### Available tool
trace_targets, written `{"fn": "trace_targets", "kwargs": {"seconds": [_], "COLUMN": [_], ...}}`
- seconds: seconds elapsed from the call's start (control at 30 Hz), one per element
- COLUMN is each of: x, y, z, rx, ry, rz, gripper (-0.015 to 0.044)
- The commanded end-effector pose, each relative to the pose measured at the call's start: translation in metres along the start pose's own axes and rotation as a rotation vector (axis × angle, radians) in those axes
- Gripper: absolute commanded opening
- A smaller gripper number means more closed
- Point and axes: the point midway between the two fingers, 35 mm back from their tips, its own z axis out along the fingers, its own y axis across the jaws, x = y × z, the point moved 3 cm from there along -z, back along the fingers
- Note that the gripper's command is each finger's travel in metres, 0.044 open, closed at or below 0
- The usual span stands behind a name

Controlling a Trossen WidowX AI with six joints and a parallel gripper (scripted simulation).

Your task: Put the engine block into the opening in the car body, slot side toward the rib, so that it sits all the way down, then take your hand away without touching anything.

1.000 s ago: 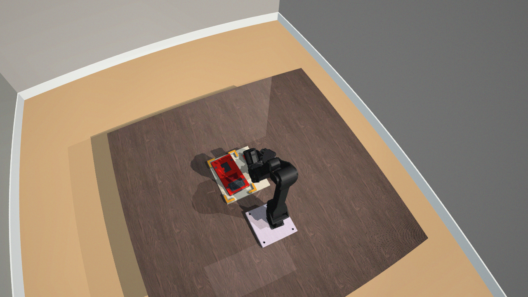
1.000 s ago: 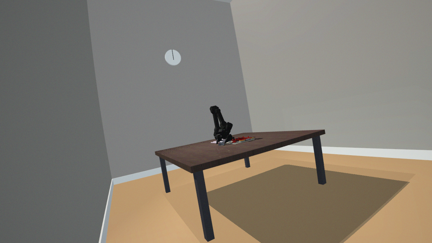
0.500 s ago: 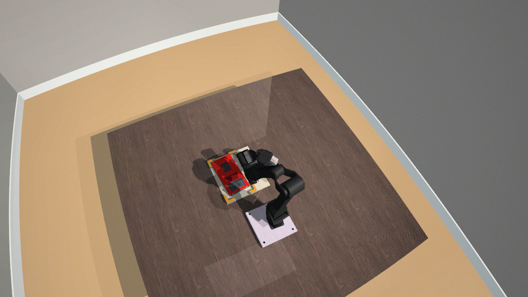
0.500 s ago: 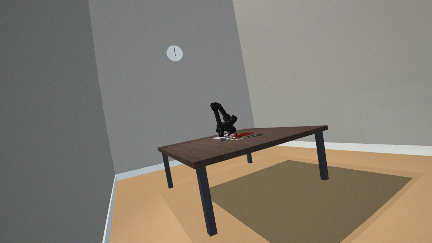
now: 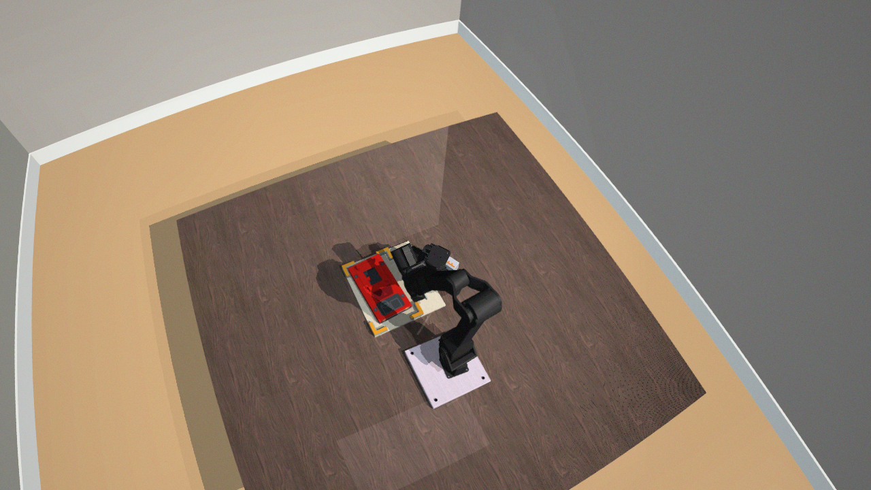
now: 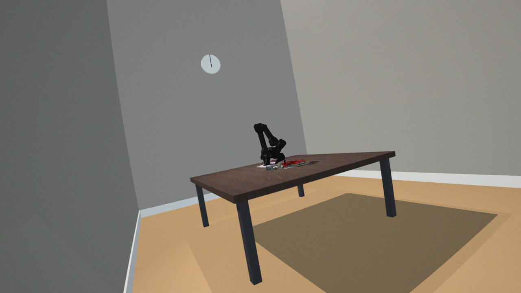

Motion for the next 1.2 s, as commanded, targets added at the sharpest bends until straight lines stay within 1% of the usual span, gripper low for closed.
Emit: {"fn": "trace_targets", "kwargs": {"seconds": [0.0, 0.47, 0.9, 0.97, 1.1, 1.17], "x": [-0.006, -0.033, -0.067, -0.071, -0.072, -0.077], "y": [0.006, 0.009, -0.003, -0.004, -0.004, -0.005], "z": [0.006, 0.023, 0.016, 0.014, 0.014, 0.021], "rx": [0.007, 0.019, -0.003, -0.007, -0.008, -0.008], "ry": [0.079, 0.501, 0.903, 0.942, 0.947, 0.946], "rz": [-0.024, -0.083, 0.011, 0.027, 0.029, 0.029], "gripper": [0.044, 0.044, 0.044, 0.044, 0.044, 0.044]}}
